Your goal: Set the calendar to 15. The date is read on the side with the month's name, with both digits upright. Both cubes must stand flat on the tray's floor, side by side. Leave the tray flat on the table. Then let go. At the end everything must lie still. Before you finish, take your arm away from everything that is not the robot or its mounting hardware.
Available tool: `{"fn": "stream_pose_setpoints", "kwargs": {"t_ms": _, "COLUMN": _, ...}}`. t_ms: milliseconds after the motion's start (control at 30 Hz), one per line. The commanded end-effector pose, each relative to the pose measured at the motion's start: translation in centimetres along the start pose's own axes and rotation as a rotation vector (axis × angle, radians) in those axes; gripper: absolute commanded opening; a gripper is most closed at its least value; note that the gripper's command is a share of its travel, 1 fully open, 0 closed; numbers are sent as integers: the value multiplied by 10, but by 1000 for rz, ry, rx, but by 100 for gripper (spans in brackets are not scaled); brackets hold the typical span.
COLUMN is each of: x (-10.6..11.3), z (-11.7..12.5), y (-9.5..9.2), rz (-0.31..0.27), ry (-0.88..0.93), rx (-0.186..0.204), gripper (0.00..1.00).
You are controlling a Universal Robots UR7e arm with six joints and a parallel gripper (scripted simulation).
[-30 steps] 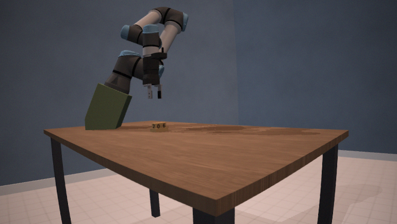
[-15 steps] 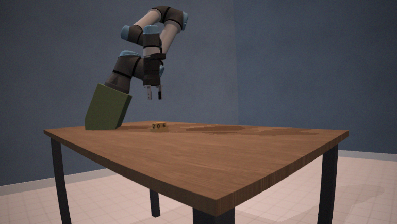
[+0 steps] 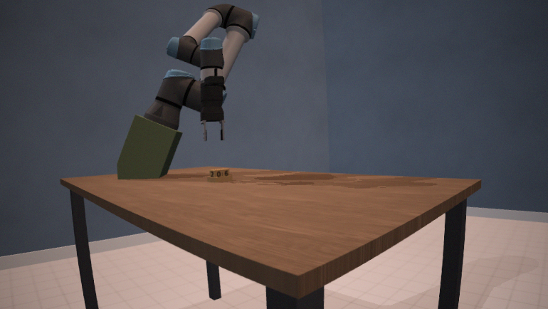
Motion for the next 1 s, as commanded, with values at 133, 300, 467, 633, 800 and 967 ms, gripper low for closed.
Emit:
{"fn": "stream_pose_setpoints", "kwargs": {"t_ms": 133, "x": -1, "z": 1, "y": 8, "rz": 1, "ry": 280, "rx": 0, "gripper": 100}}
{"fn": "stream_pose_setpoints", "kwargs": {"t_ms": 300, "x": -1, "z": 1, "y": 13, "rz": 1, "ry": 435, "rx": 0, "gripper": 100}}
{"fn": "stream_pose_setpoints", "kwargs": {"t_ms": 467, "x": 0, "z": 1, "y": 19, "rz": 1, "ry": 618, "rx": 0, "gripper": 100}}
{"fn": "stream_pose_setpoints", "kwargs": {"t_ms": 633, "x": 2, "z": -1, "y": 25, "rz": 1, "ry": 775, "rx": -1, "gripper": 100}}
{"fn": "stream_pose_setpoints", "kwargs": {"t_ms": 800, "x": 3, "z": -1, "y": 27, "rz": 1, "ry": 854, "rx": -1, "gripper": 100}}
{"fn": "stream_pose_setpoints", "kwargs": {"t_ms": 967, "x": 5, "z": -2, "y": 31, "rz": 1, "ry": 955, "rx": -2, "gripper": 100}}
Point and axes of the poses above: the point where the finger pads meet when closed, its own y axis out along the fingers, its own z axis across the jaws, x = y × z, the point moved 5 cm from there along -y, back along the fingers, and after that the axes turned 7 degrees about -y, right-handed, at the moved point
